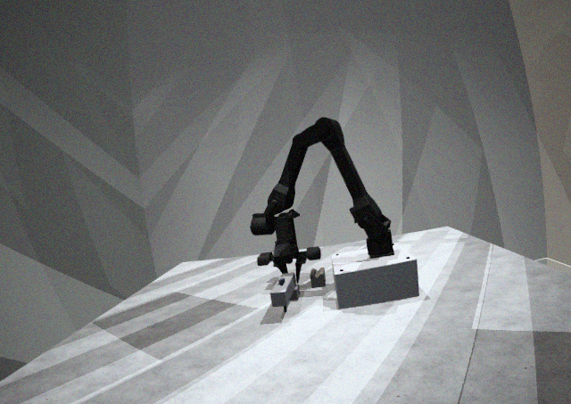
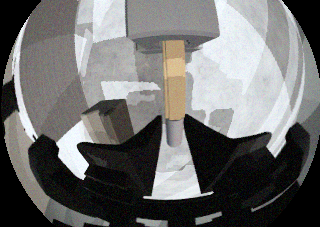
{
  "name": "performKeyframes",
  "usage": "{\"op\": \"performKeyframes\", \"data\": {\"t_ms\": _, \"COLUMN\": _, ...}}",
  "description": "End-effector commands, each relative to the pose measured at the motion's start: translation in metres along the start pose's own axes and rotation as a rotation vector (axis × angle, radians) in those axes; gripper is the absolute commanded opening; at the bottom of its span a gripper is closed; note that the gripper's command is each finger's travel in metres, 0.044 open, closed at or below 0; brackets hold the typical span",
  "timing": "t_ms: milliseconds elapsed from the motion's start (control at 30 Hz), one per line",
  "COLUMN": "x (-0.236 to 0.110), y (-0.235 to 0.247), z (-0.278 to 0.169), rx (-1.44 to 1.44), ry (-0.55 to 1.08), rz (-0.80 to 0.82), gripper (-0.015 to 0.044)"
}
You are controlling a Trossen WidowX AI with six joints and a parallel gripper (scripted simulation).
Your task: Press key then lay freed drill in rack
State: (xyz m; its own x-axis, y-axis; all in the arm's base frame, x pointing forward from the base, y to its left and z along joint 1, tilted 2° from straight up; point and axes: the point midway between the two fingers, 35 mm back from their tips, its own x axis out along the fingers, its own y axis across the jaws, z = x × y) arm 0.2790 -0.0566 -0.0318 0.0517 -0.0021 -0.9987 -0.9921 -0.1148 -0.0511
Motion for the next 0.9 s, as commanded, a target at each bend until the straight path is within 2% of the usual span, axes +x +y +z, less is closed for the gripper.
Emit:
{"op": "performKeyframes", "data": {"t_ms": 0, "x": 0.000, "y": 0.000, "z": 0.000, "rx": 0.003, "ry": 0.000, "rz": 0.000, "gripper": 0.0210}}
{"op": "performKeyframes", "data": {"t_ms": 300, "x": 0.001, "y": 0.001, "z": 0.004, "rx": -0.001, "ry": -0.002, "rz": -0.001, "gripper": 0.0440}}
{"op": "performKeyframes", "data": {"t_ms": 867, "x": 0.004, "y": 0.000, "z": 0.013, "rx": -0.001, "ry": -0.002, "rz": -0.001, "gripper": 0.0440}}
